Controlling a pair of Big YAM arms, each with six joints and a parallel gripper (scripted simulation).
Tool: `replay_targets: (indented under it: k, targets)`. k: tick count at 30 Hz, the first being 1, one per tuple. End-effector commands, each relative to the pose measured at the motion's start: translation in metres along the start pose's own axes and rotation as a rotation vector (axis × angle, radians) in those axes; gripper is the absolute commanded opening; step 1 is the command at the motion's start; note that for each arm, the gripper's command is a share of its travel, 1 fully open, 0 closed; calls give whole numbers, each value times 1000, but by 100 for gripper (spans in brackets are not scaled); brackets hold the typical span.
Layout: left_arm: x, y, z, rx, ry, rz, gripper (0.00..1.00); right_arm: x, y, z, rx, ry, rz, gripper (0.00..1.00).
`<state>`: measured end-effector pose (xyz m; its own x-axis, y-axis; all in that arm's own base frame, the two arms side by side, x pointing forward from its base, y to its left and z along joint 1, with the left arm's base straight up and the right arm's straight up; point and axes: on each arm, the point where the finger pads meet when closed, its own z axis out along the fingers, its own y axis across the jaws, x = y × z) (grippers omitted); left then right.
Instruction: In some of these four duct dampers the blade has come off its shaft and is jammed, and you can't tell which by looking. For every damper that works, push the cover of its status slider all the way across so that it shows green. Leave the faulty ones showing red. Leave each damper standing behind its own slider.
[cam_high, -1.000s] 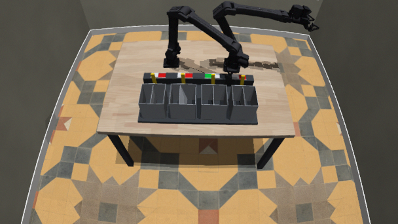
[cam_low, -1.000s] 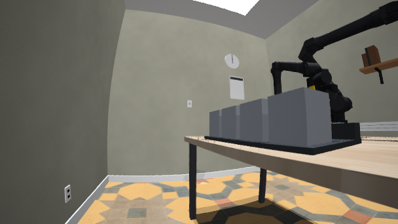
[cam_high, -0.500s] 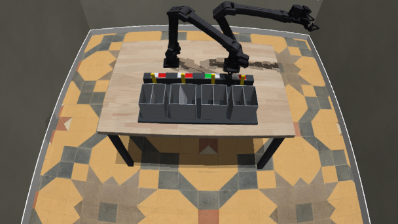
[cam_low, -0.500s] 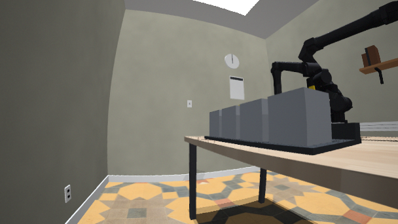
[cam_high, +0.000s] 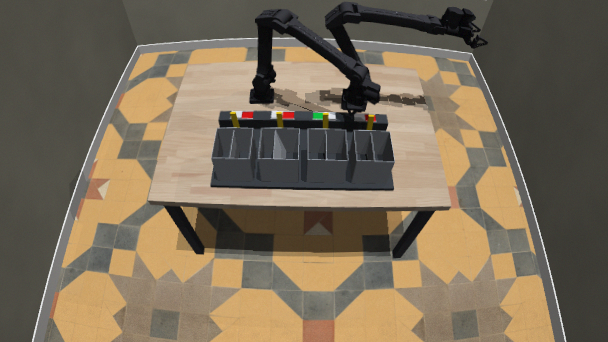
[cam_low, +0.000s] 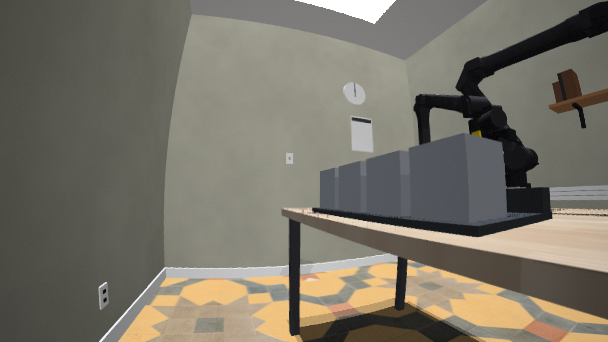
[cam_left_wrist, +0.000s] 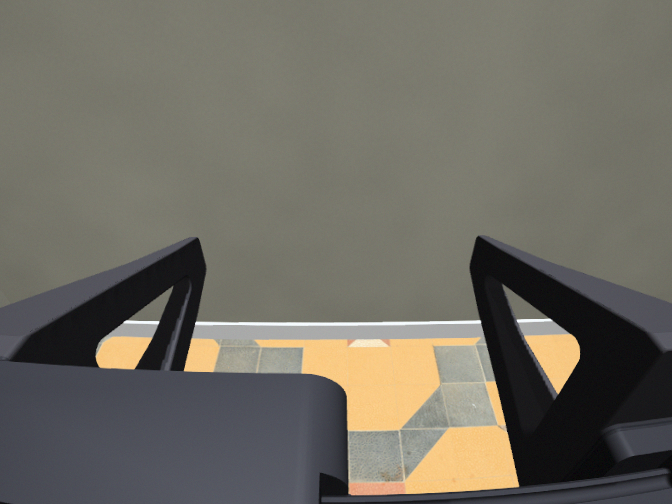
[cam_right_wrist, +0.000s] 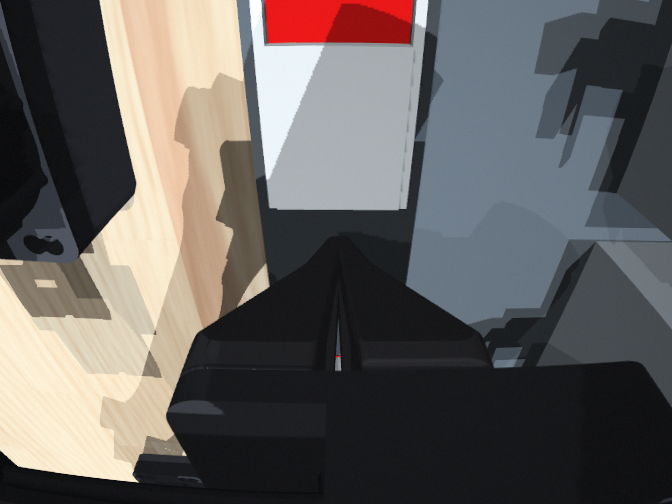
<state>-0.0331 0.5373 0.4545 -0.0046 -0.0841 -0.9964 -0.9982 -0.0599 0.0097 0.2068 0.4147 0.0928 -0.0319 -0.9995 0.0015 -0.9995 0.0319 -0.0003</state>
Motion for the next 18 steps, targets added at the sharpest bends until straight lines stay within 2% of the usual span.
replay_targets:
  k: [1,18]
  targets:
    - [-46,-4,3,7,-84,-9,100,0,-7,9,-1,3,9,0]
    - [-46,-4,3,7,-84,-9,100,-6,-10,9,6,-13,9,0]
